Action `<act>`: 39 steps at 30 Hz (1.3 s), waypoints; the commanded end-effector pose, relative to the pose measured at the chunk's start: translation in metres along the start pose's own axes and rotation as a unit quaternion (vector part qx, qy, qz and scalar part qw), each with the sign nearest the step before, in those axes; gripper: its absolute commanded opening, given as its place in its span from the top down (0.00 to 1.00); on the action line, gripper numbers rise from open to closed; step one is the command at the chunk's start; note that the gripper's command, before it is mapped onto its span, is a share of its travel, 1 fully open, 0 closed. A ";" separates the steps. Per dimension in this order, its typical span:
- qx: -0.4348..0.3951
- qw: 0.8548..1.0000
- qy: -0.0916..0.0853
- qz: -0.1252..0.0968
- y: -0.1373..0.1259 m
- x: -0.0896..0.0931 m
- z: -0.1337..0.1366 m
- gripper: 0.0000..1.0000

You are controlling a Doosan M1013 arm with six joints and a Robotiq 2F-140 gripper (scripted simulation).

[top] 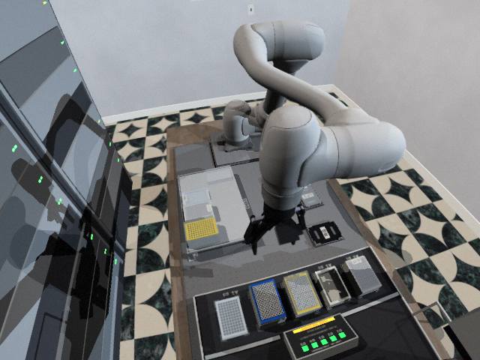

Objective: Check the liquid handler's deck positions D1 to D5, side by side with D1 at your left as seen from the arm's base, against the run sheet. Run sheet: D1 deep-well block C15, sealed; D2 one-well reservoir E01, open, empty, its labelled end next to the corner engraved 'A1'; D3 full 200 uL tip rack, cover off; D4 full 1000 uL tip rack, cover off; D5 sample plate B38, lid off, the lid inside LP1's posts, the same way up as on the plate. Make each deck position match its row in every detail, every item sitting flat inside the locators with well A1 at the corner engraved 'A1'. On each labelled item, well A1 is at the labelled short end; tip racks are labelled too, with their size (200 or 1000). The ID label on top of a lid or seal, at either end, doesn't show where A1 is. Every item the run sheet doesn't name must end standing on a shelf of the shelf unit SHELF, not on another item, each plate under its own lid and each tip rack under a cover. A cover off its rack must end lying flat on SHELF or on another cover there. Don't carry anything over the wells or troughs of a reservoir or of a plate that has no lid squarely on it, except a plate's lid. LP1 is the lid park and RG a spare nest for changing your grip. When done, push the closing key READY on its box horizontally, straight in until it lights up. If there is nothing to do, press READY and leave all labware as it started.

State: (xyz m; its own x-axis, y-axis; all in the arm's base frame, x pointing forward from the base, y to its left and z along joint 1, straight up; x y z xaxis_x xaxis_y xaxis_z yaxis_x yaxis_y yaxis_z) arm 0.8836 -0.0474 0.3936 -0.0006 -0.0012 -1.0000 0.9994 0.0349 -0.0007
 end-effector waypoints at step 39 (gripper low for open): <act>0.000 1.000 0.000 0.000 0.109 -0.001 0.159 0.21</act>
State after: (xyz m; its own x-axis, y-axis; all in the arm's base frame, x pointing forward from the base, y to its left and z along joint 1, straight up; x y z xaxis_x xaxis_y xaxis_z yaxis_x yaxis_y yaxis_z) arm 0.9852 -0.1870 0.3933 0.0017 -0.0017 -1.0000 0.9994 0.0349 0.0016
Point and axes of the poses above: the point where the finger pads meet when closed, its own x axis out along the fingers, its own z axis across the jaws, y = z × x, the point moved 10 cm from there along -x, back along the fingers, and after that the axes turned 1 degree about x, right-handed, at the moved point
